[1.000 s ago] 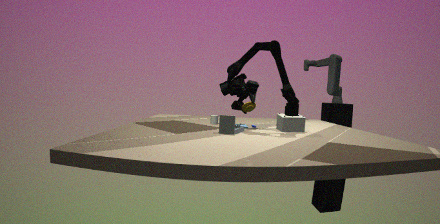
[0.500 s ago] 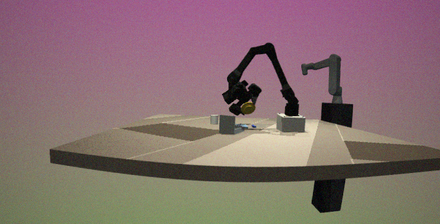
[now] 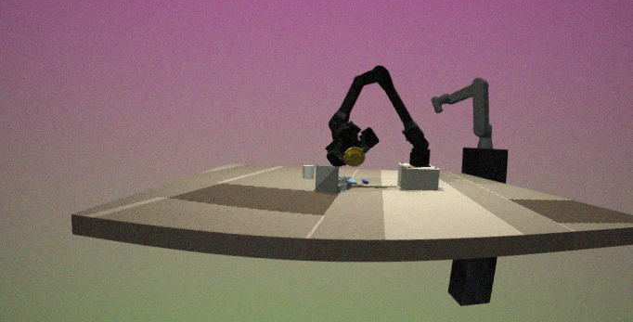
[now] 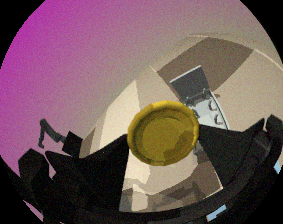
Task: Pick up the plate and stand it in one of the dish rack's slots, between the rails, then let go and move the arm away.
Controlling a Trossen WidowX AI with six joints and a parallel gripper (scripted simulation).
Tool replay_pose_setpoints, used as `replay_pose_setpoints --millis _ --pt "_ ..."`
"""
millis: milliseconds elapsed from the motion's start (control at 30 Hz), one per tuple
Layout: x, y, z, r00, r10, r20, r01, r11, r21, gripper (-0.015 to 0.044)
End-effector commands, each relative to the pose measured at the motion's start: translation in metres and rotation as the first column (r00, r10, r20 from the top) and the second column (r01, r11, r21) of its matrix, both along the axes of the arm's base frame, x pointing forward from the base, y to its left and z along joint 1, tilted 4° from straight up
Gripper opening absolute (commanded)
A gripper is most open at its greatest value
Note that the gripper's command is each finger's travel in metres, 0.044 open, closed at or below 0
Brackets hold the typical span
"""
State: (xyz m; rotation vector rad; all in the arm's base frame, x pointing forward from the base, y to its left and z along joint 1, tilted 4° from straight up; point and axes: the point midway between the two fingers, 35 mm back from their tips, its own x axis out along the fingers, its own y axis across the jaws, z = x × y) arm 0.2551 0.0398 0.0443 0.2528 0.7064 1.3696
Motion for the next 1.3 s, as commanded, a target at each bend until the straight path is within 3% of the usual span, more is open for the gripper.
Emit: replay_pose_setpoints --millis 0,400,833,1267 --pt "0.001 -0.001 -0.002 0.996 -0.025 0.08 0.022 0.999 0.043 0.0" --pt "0.006 -0.01 -0.01 0.93 -0.154 0.333 0.112 0.984 0.142 0.0" --pt "0.015 -0.024 -0.014 0.763 -0.315 0.564 0.24 0.949 0.206 0.0" --pt "0.016 -0.025 -0.016 0.739 -0.33 0.587 0.256 0.944 0.208 0.0"
